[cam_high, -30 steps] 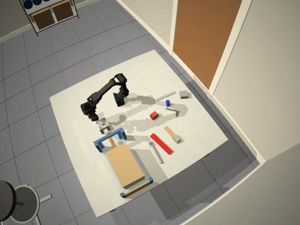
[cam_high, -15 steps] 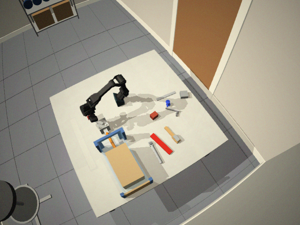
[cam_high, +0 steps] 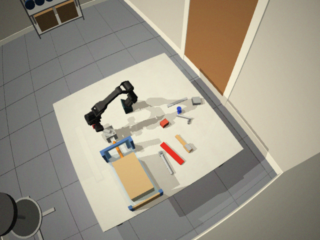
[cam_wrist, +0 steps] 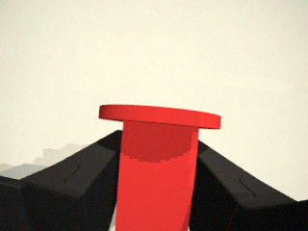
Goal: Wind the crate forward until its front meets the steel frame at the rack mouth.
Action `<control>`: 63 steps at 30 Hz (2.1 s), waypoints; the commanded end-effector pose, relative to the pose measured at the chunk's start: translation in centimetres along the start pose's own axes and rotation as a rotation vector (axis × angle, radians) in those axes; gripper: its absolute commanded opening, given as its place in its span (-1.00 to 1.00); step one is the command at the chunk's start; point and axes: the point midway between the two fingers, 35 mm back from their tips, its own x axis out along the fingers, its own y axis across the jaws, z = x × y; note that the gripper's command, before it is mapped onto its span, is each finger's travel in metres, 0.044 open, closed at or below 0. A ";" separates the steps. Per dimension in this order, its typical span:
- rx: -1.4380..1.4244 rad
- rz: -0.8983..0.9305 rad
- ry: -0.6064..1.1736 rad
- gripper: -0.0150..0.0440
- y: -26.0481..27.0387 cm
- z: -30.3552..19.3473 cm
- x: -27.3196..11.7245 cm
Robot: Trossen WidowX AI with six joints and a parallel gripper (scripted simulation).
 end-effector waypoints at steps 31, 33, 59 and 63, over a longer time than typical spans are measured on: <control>-0.025 0.035 -0.025 -0.49 5.0 2.0 0.8; -0.025 0.036 -0.025 -0.49 5.2 2.1 0.8; -0.026 0.037 -0.025 -0.49 7.7 2.2 0.8; -0.026 0.038 -0.025 -0.49 8.2 2.2 0.8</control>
